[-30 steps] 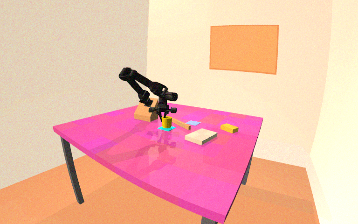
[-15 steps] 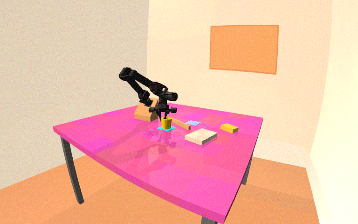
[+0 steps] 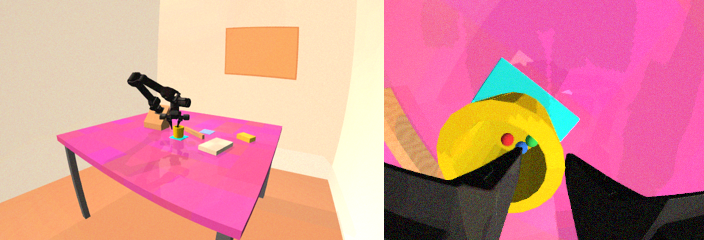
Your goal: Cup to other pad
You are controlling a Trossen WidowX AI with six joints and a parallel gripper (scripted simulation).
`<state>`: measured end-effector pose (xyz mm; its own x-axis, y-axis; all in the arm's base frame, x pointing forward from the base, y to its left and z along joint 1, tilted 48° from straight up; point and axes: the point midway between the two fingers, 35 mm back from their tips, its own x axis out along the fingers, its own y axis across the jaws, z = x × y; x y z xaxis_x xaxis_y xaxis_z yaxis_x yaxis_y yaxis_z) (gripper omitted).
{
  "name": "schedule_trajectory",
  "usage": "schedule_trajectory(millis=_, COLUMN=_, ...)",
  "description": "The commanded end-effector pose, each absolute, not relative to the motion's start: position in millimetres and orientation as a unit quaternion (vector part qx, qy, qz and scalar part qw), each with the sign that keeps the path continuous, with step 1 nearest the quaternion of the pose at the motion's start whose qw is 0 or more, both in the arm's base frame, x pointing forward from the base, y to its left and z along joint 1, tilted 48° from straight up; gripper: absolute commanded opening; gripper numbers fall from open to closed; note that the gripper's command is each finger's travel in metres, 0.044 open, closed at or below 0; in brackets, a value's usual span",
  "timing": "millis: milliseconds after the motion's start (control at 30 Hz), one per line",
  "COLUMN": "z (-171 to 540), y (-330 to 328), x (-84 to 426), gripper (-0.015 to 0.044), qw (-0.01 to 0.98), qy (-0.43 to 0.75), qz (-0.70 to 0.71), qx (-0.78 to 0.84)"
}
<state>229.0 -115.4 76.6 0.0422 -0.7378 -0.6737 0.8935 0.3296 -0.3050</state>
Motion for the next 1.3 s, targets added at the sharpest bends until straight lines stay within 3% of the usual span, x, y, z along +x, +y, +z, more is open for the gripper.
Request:
schedule_trajectory(millis=0, z=80, y=-112, x=230, gripper=0.0147, qw=0.715, qy=0.39, qz=-0.571, qx=0.102)
schedule_trajectory(millis=1167, z=103, y=-82, x=229, gripper=0.0147, qw=0.715, qy=0.391, qz=-0.571, qx=0.099)
schedule_trajectory(millis=1267, z=101, y=-84, x=229, gripper=0.0225, qw=0.715, qy=0.393, qz=-0.569, qx=0.098)
